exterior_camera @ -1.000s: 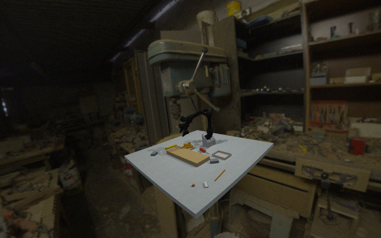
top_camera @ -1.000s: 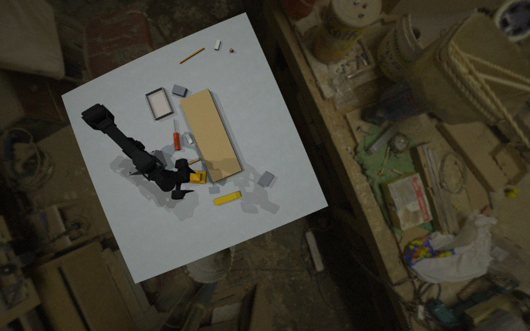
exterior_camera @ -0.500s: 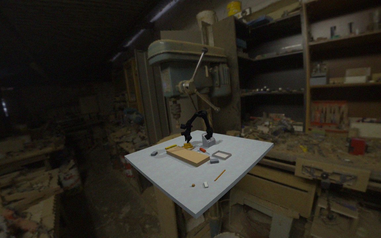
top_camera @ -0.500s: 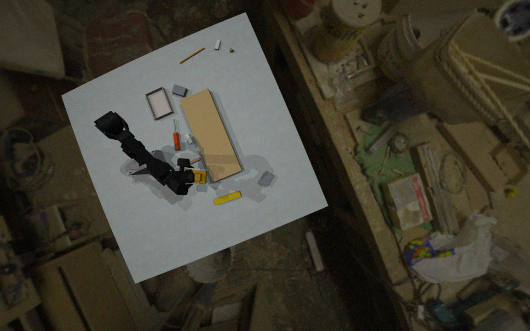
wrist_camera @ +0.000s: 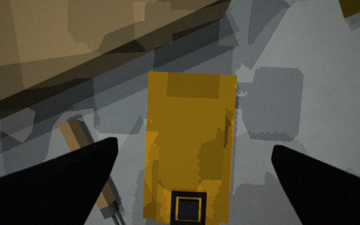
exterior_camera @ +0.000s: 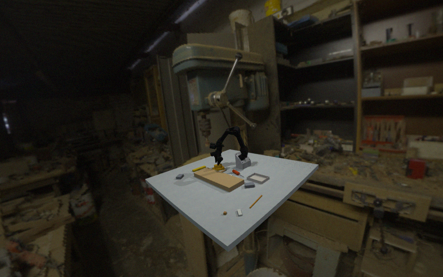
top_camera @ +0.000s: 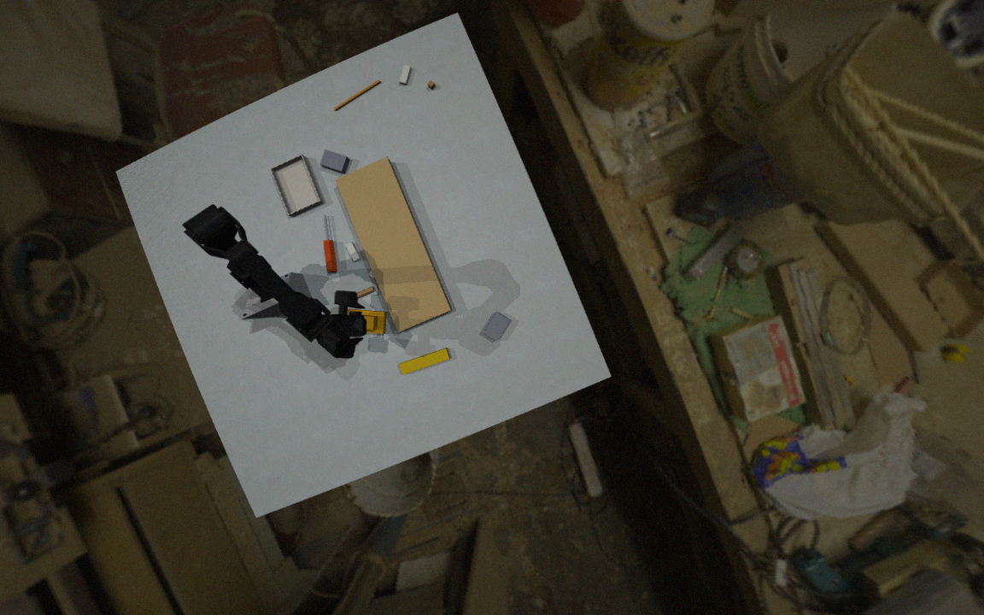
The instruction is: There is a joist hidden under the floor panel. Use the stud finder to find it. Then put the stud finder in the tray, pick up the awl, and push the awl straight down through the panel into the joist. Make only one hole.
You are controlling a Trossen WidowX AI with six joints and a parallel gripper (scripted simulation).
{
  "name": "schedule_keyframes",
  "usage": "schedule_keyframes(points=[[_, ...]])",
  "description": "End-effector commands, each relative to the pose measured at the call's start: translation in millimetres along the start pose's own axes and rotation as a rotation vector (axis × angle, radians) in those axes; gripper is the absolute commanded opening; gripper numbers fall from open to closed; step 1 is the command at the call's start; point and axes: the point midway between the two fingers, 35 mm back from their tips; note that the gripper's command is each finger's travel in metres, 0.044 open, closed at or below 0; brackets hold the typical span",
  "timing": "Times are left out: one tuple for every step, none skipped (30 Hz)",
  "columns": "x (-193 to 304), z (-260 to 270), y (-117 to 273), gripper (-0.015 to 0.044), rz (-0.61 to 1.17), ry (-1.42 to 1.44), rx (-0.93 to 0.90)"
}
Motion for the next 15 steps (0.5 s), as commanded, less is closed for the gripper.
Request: schedule_keyframes(points=[[2,1,-6,0.044,-0.001,-0.005,-0.005],[2,1,-8,0.044,-0.001,-0.005,-0.005],[3,1,-9,0.044,-0.001,-0.005,-0.005],[3,1,-11,0.044,-0.001,-0.005,-0.005],[4,1,-12,0.044,-0.001,-0.005,-0.006],[4,1,-14,0.044,-0.001,-0.005,-0.006],[5,1,-16,0.044,-0.001,-0.005,-0.006],[5,1,-17,0.044,-0.001,-0.005,-0.006],[6,1,-19,0.044,-0.001,-0.005,-0.006],[6,1,-20,0.044,-0.001,-0.005,-0.006],[6,1,-22,0.044,-0.001,-0.005,-0.006],[7,1,-23,0.044,-0.001,-0.005,-0.006],[7,1,-25,0.044,-0.001,-0.005,-0.006],[8,1,-27,0.044,-0.001,-0.005,-0.006],[9,1,-28,0.044,-0.001,-0.005,-0.006]])
Point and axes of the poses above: the point midway between the two fingers, 35 mm back from their tips, its own y axis back along the fingers, its own z axis across the jaws, x = y × z
